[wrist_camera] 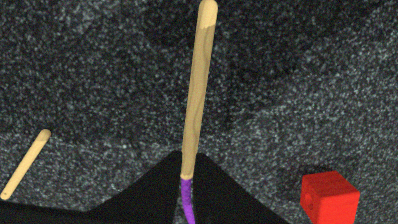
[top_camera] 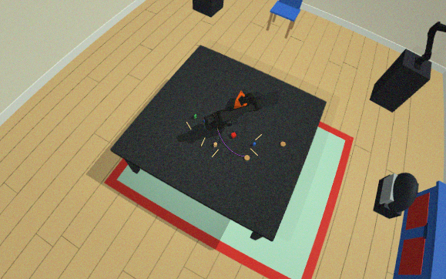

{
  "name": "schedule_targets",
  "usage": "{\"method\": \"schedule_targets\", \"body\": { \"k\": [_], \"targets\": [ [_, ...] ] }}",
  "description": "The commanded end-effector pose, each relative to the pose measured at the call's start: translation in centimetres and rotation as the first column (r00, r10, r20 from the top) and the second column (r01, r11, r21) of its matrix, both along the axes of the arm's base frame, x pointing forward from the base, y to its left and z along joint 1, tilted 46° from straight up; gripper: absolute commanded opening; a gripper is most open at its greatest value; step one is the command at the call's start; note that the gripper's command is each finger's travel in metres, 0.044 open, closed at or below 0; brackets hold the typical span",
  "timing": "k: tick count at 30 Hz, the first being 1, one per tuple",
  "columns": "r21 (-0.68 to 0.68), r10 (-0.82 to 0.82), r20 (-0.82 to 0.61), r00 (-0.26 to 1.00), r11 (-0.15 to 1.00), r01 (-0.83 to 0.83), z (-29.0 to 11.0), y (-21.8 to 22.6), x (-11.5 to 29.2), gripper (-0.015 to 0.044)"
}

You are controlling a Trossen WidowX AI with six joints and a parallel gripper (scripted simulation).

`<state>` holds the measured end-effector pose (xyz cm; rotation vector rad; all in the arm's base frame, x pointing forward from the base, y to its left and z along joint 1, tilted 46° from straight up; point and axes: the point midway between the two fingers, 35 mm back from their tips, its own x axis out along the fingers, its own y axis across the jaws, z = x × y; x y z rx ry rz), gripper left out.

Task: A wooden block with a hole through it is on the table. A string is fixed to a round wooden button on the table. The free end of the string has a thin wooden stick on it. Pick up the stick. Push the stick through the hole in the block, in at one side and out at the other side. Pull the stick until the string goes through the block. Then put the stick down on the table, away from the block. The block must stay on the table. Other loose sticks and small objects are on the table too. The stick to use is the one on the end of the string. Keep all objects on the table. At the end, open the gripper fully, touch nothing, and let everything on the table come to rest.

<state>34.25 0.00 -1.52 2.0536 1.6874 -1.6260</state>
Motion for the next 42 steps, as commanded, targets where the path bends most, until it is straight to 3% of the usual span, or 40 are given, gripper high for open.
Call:
{"method": "schedule_targets", "body": {
  "k": [1, 10, 20, 30, 42],
  "targets": [
    [0.0, 0.0, 0.0, 1.0, 1.0, 0.0, 0.0, 0.0, 0.0, 0.0],
    [0.016, 0.186, 0.193, 0.963, 0.981, -0.193, 0.3, 0.3, 0.4, 0.0],
    [-0.021, 0.4, 0.436, 0.806, 0.9, -0.436, 0.6, 0.7, 1.0, 0.0],
    [-0.121, 0.55, 0.634, 0.544, 0.764, -0.633, 1.0, 1.1, 1.6, 0.0],
    [-0.306, 0.62, 0.772, 0.139, 0.555, -0.774, 1.5, 1.6, 2.3, 0.0]
  ]
}}
